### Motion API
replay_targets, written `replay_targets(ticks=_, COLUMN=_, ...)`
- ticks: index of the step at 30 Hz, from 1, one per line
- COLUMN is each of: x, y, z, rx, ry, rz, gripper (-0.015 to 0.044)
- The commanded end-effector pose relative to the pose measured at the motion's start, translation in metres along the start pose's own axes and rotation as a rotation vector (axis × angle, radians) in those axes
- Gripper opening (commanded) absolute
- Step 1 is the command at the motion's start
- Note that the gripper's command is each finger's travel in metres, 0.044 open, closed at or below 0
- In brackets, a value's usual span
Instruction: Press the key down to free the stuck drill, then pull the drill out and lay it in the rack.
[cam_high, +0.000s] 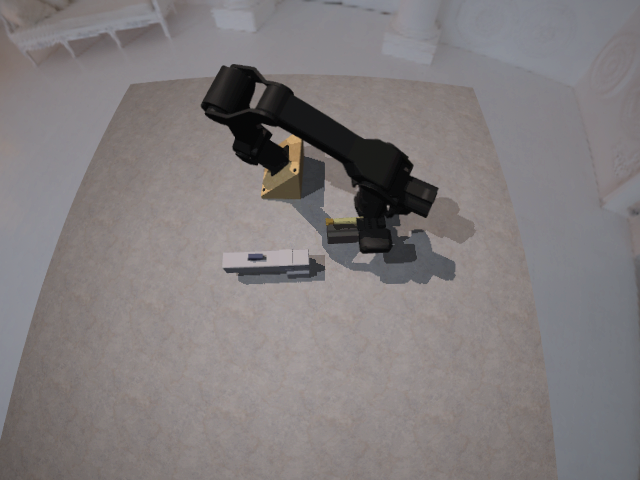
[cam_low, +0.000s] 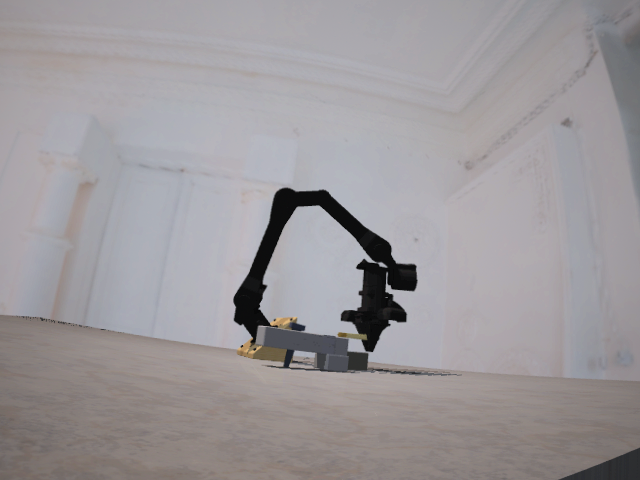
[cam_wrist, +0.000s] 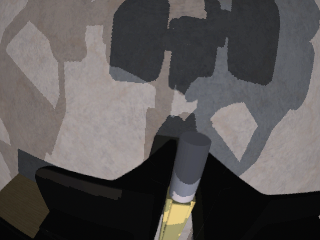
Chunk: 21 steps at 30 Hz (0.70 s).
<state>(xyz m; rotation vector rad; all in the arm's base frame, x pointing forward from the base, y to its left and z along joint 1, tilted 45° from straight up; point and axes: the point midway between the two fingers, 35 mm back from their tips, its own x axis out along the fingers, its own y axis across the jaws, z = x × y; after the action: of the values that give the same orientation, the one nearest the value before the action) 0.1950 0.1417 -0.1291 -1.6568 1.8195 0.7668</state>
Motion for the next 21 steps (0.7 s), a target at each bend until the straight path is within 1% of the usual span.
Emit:
replay_targets(ticks=1, x=0.008, y=0.001, z=-0.001, rx=-0.007, ry=0.007, rz=-0.002, gripper=0.0000)
replay_targets(ticks=21, x=0.030, y=0.001, z=-0.001, rx=-0.007, ry=0.008, rz=-0.002, gripper=0.0000)
